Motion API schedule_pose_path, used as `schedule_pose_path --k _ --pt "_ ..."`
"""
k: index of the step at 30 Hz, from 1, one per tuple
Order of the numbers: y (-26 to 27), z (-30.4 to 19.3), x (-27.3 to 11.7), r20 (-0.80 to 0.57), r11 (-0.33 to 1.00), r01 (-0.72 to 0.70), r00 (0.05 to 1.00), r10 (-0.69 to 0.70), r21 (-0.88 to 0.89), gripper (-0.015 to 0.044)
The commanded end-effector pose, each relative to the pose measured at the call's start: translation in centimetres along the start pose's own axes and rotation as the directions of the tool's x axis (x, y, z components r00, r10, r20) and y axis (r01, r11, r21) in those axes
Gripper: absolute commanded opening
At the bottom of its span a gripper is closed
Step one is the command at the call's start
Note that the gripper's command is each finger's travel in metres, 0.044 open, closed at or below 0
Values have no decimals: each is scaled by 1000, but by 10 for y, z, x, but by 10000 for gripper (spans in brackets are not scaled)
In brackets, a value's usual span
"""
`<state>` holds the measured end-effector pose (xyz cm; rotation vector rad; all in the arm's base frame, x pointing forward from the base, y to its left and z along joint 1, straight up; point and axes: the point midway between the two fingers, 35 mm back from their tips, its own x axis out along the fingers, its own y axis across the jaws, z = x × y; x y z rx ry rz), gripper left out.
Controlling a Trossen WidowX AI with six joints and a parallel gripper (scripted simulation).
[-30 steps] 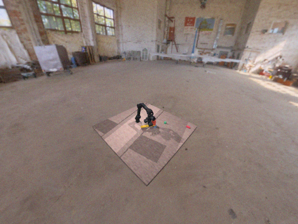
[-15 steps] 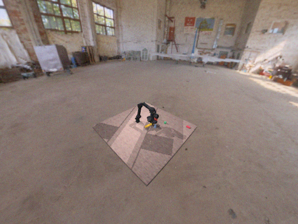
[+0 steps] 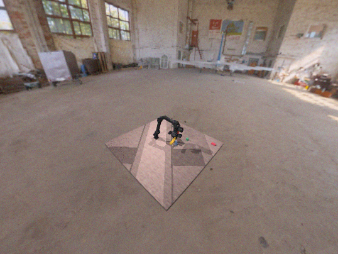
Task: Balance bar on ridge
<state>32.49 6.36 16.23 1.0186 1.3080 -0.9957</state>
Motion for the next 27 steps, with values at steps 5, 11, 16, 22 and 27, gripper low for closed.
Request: schedule_pose_path --k 5,11,16,22,27 --pt "8 -9 -2 -3 997 -12 1000 12 -75 0" --pt "10 -10 6 -3 997 -12 1000 12 -76 0" --pt "11 -10 14 -3 997 -12 1000 12 -76 0" --pt "12 -10 24 -3 997 -12 1000 12 -77 0" --pt "12 -10 32 -3 997 -12 1000 12 -77 0"
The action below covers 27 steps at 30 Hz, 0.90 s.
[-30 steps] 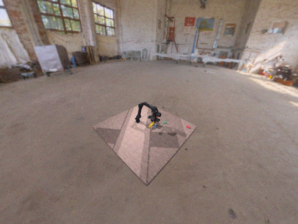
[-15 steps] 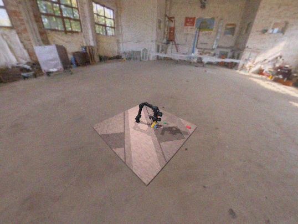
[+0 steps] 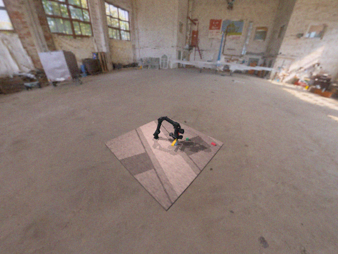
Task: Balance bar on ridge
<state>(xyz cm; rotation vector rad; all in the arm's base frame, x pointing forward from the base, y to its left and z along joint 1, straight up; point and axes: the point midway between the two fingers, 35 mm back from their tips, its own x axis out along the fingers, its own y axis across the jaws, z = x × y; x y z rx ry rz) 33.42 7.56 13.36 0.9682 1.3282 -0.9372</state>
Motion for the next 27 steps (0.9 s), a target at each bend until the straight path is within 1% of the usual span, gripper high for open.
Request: schedule_pose_path --k 1,6,27 --pt "1 0 5 -3 1000 -5 1000 5 -6 0" --pt "1 0 11 -3 1000 -5 1000 5 -7 0" --pt "1 0 12 -3 1000 -5 1000 5 -7 0"
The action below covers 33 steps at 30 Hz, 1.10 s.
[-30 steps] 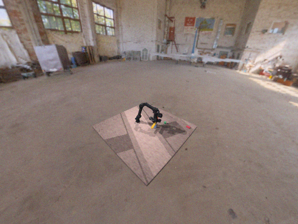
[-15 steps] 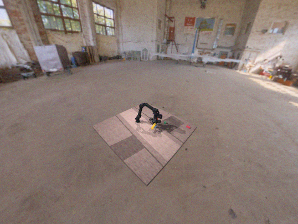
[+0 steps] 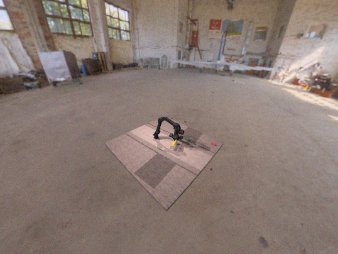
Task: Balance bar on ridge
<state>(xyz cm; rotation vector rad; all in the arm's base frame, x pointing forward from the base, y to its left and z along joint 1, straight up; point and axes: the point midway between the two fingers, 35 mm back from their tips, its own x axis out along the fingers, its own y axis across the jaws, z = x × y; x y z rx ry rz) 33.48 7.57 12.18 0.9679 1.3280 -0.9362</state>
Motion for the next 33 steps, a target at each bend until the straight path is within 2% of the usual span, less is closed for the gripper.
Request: schedule_pose_path --k 1,33 --pt "1 -1 0 -3 1000 -4 1000 4 -6 0" --pt "1 -1 3 -3 1000 -4 1000 4 -6 0"
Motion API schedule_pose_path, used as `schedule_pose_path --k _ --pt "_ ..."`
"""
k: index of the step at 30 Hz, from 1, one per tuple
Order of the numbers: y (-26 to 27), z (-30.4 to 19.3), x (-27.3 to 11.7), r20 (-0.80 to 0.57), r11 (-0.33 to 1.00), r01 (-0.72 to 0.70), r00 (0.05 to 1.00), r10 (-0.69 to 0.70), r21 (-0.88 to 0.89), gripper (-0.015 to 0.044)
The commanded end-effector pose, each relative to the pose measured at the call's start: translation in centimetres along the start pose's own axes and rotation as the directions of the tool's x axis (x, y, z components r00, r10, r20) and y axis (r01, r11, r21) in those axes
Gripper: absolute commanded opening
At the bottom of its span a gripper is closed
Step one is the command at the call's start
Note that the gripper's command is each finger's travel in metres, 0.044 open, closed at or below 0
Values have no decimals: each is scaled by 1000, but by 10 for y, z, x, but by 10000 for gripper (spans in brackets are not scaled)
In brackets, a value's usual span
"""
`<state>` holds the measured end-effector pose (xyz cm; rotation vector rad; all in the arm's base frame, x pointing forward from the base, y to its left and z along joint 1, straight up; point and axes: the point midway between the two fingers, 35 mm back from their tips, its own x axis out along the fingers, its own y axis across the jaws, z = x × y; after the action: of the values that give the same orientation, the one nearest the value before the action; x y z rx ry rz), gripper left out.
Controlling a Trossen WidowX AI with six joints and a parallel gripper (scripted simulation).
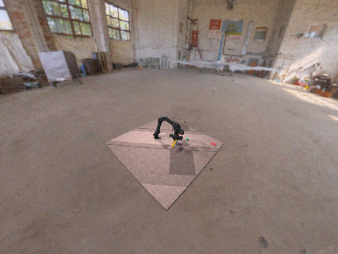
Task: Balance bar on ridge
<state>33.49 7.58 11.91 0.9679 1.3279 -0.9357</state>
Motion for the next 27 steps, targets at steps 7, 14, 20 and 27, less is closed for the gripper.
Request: schedule_pose_path --k 7,14,20,27 --pt "1 -1 1 -3 1000 -4 1000 4 -6 0" --pt "1 -1 1 -3 1000 -4 1000 4 -6 0" --pt "1 -1 2 -3 1000 -4 1000 4 -6 0" --pt "0 -1 2 -3 1000 -4 1000 4 -6 0"
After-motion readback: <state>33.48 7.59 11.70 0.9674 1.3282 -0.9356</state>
